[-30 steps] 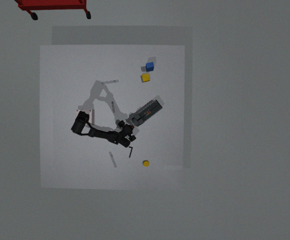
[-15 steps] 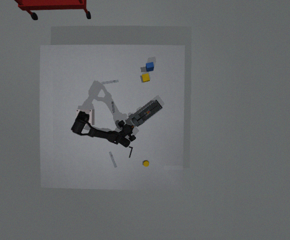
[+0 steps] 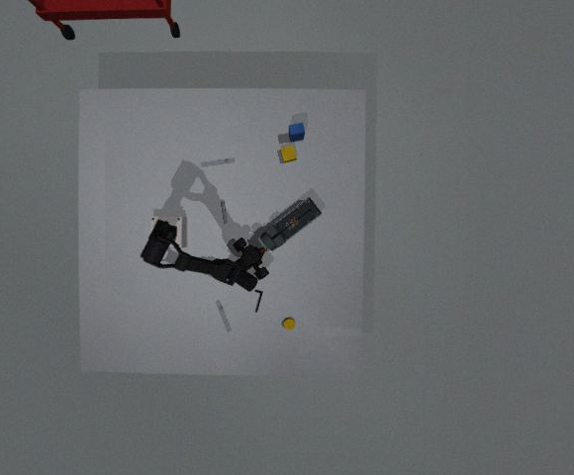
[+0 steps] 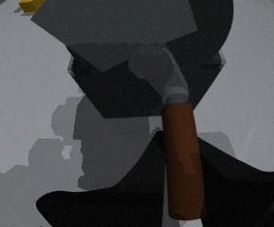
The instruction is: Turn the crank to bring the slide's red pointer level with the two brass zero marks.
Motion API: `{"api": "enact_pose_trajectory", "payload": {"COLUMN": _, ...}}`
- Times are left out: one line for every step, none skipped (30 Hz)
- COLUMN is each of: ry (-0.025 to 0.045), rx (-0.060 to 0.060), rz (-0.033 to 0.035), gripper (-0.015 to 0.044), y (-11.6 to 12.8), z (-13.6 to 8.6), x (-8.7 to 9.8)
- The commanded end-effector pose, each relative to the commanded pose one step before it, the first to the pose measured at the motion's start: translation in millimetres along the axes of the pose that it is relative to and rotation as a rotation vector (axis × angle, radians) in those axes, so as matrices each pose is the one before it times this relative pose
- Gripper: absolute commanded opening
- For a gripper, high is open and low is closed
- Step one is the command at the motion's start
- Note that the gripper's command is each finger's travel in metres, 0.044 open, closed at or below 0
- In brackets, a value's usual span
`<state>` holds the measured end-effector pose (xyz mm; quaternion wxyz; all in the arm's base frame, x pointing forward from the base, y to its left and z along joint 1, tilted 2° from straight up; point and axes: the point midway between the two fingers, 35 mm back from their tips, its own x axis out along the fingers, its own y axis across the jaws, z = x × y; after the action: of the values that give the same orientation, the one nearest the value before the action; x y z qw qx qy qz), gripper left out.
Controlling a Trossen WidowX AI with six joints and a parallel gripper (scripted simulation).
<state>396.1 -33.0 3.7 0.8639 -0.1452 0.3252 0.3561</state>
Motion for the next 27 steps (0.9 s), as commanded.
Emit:
{"api": "enact_pose_trajectory", "payload": {"ry": 0.01007, "rx": 0.0098, "rz": 0.01867, "gripper": 0.0, "y": 8.4, "z": -2.94, "x": 3.16}}
{"api": "enact_pose_trajectory", "payload": {"ry": 0.0, "rx": 0.0, "rz": 0.00001, "gripper": 0.0, "y": 0.15, "z": -0.01, "x": 0.01}}
{"api": "enact_pose_trajectory", "payload": {"ry": 0.0, "rx": 0.0, "rz": 0.00001, "gripper": 0.0, "y": 0.14, "z": 0.0, "x": 0.01}}
{"api": "enact_pose_trajectory", "payload": {"ry": 0.0, "rx": 0.0, "rz": 0.00001, "gripper": 0.0, "y": 0.15, "z": 0.0, "x": 0.01}}
{"api": "enact_pose_trajectory", "payload": {"ry": 0.0, "rx": 0.0, "rz": 0.00001, "gripper": 0.0, "y": 0.14, "z": 0.0, "x": 0.01}}
{"api": "enact_pose_trajectory", "payload": {"ry": 0.0, "rx": 0.0, "rz": 0.00001, "gripper": 0.0, "y": 0.14, "z": -0.01, "x": 0.01}}
{"api": "enact_pose_trajectory", "payload": {"ry": 0.0, "rx": 0.0, "rz": 0.00001, "gripper": 0.0, "y": 0.14, "z": -0.01, "x": 0.01}}
{"api": "enact_pose_trajectory", "payload": {"ry": -0.00964, "rx": -0.01, "rz": -0.01927, "gripper": 0.0, "y": -8.29, "z": 2.78, "x": -3.13}}
{"api": "enact_pose_trajectory", "payload": {"ry": 0.0, "rx": 0.0, "rz": 0.0, "gripper": 0.0, "y": 0.0, "z": 0.0, "x": 0.0}}
{"api": "enact_pose_trajectory", "payload": {"ry": 0.0, "rx": 0.0, "rz": 0.0, "gripper": 0.0, "y": 0.0, "z": 0.0, "x": 0.0}}
{"api": "enact_pose_trajectory", "payload": {"ry": 0.0, "rx": 0.0, "rz": 0.0, "gripper": 0.0, "y": 0.0, "z": 0.0, "x": 0.0}}
{"api": "enact_pose_trajectory", "payload": {"ry": 0.0, "rx": 0.0, "rz": 0.0, "gripper": 0.0, "y": 0.0, "z": 0.0, "x": 0.0}}
{"api": "enact_pose_trajectory", "payload": {"ry": 0.0, "rx": 0.0, "rz": 0.0, "gripper": 0.0, "y": 0.0, "z": 0.0, "x": 0.0}}
{"api": "enact_pose_trajectory", "payload": {"ry": 0.0, "rx": 0.0, "rz": 0.0, "gripper": 0.0, "y": 0.0, "z": 0.0, "x": 0.0}}
{"api": "enact_pose_trajectory", "payload": {"ry": 0.0, "rx": 0.0, "rz": 0.0, "gripper": 0.0, "y": 0.0, "z": 0.0, "x": 0.0}}
{"api": "enact_pose_trajectory", "payload": {"ry": 0.0, "rx": 0.0, "rz": 0.0, "gripper": 0.0, "y": 0.0, "z": 0.0, "x": 0.0}}
{"api": "enact_pose_trajectory", "payload": {"ry": 0.0, "rx": 0.0, "rz": 0.0, "gripper": 0.0026, "y": 0.0, "z": 0.0, "x": 0.0}}
{"api": "enact_pose_trajectory", "payload": {"ry": 0.0, "rx": 0.0, "rz": 0.0, "gripper": 0.0053, "y": 0.0, "z": 0.0, "x": 0.0}}
{"api": "enact_pose_trajectory", "payload": {"ry": 0.0, "rx": 0.0, "rz": 0.0, "gripper": 0.0079, "y": 0.0, "z": 0.0, "x": 0.0}}
{"api": "enact_pose_trajectory", "payload": {"ry": 0.0, "rx": 0.0, "rz": 0.0, "gripper": 0.0105, "y": 0.0, "z": 0.0, "x": 0.0}}
{"api": "enact_pose_trajectory", "payload": {"ry": 0.0, "rx": 0.0, "rz": 0.0, "gripper": 0.0131, "y": 0.0, "z": 0.0, "x": 0.0}}
{"api": "enact_pose_trajectory", "payload": {"ry": 0.0, "rx": 0.0, "rz": 0.0, "gripper": 0.0157, "y": 0.0, "z": 0.0, "x": 0.0}}
{"api": "enact_pose_trajectory", "payload": {"ry": 0.0, "rx": 0.0, "rz": 0.0, "gripper": 0.0184, "y": 0.0, "z": 0.0, "x": 0.0}}
{"api": "enact_pose_trajectory", "payload": {"ry": 0.0, "rx": 0.0, "rz": 0.0, "gripper": 0.021, "y": 0.0, "z": 0.0, "x": 0.0}}
{"api": "enact_pose_trajectory", "payload": {"ry": 0.0, "rx": 0.0, "rz": 0.0, "gripper": 0.0236, "y": 0.0, "z": 0.0, "x": 0.0}}
{"api": "enact_pose_trajectory", "payload": {"ry": 0.0, "rx": 0.0, "rz": 0.0, "gripper": 0.0263, "y": 0.0, "z": 0.0, "x": 0.0}}
{"api": "enact_pose_trajectory", "payload": {"ry": 0.0, "rx": 0.0, "rz": 0.0, "gripper": 0.0289, "y": 0.0, "z": 0.0, "x": 0.0}}
